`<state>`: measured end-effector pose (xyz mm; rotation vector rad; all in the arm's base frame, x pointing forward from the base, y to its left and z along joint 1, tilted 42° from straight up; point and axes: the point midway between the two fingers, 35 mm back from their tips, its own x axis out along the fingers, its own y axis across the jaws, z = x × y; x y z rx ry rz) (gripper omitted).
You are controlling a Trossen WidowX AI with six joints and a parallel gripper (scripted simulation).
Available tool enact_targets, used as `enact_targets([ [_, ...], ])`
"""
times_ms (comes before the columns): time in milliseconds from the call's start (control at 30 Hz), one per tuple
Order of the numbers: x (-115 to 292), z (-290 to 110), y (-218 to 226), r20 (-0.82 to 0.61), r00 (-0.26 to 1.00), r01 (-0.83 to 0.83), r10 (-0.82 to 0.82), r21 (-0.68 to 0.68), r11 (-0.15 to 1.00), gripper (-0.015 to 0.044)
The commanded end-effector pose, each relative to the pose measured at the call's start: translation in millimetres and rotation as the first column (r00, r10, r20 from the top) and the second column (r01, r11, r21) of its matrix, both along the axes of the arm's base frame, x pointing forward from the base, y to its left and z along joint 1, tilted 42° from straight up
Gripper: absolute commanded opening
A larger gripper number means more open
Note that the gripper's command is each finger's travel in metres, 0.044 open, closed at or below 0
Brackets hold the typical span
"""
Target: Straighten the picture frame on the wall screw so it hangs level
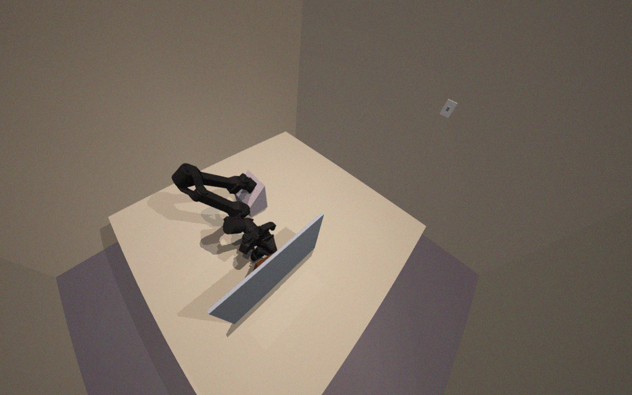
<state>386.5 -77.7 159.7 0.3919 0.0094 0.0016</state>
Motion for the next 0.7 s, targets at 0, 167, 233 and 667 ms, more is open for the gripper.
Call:
enact_targets([
  [0, 0.0, 1.0, 2.5, 0.001, 1.0, -0.003, 0.003, 0.005, 1.0, 0.0],
  [167, 0.0, 1.6, 4.0, 0.001, 1.0, -0.003, 0.003, 0.005, 1.0, 0.0],
  [233, 0.0, 1.8, 4.6, 0.001, 1.0, -0.003, 0.003, 0.005, 1.0, 0.0],
  [667, 0.0, 3.2, 8.1, 0.001, 1.0, -0.003, 0.003, 0.005, 1.0, 0.0],
])
